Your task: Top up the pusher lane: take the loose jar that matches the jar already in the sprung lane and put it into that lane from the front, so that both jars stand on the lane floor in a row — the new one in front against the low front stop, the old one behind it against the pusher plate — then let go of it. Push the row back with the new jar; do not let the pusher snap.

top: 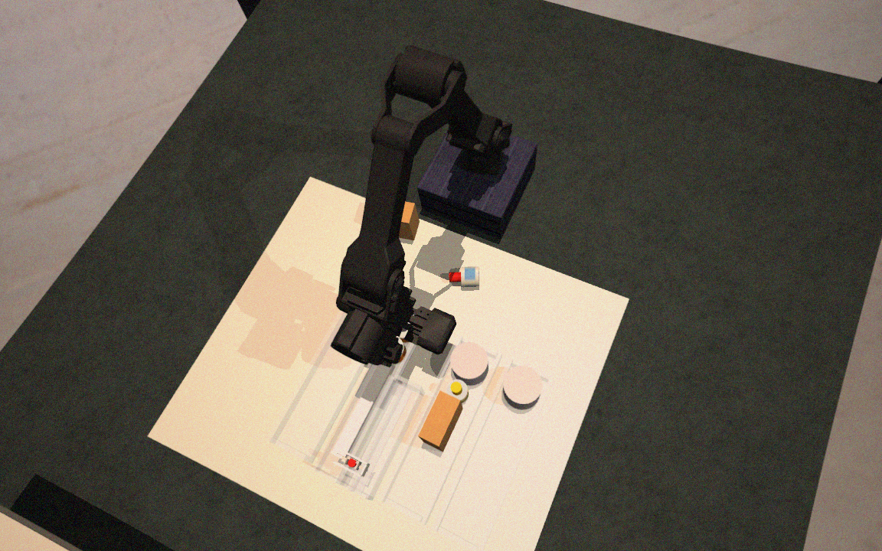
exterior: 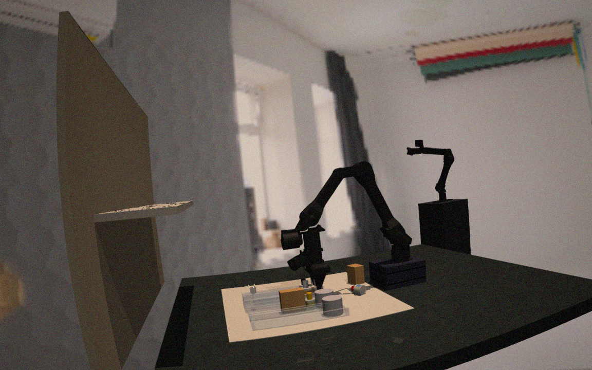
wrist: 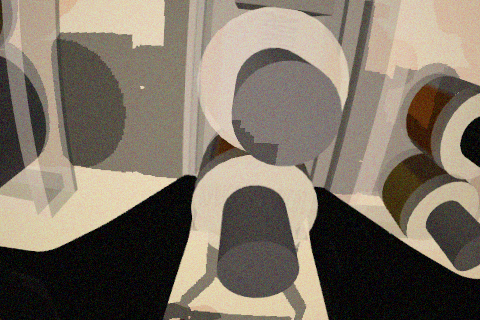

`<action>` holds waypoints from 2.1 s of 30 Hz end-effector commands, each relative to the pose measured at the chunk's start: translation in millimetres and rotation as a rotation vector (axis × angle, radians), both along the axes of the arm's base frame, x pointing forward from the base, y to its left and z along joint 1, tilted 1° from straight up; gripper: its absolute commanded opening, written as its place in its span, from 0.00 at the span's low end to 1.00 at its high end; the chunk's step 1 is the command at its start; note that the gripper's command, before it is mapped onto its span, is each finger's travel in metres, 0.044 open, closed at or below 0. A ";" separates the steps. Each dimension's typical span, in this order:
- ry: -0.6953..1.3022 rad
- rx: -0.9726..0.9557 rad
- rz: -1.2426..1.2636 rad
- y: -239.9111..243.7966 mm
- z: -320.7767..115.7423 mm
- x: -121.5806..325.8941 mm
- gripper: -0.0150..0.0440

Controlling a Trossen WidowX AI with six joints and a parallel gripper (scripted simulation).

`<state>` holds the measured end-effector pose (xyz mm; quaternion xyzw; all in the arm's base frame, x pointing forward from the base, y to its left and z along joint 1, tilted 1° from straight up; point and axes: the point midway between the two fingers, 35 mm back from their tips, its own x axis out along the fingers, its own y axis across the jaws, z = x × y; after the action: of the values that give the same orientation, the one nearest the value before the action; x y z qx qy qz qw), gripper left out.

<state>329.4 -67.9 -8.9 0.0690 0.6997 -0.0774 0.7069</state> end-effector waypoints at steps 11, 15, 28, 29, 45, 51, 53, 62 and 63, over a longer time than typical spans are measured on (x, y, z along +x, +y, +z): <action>-0.018 -0.008 0.002 -1.2 0.3 1.8 0.25; -0.018 -0.008 0.002 -1.1 0.3 1.1 0.25; -0.018 -0.008 0.002 -0.7 0.2 -1.0 0.25; -0.018 -0.008 0.002 -0.6 0.2 -1.2 0.25; -0.017 -0.008 0.002 1.5 -0.5 -6.7 0.25; -0.017 -0.008 0.002 1.5 -0.5 -6.7 0.25; -0.017 -0.008 0.002 1.5 -0.5 -6.7 0.25; -0.017 -0.008 0.002 1.6 -0.7 -6.5 0.65; -0.017 -0.008 0.002 1.6 -0.7 -6.5 0.70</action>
<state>322.9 -66.3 -9.6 0.0674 0.6936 -0.0781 0.7130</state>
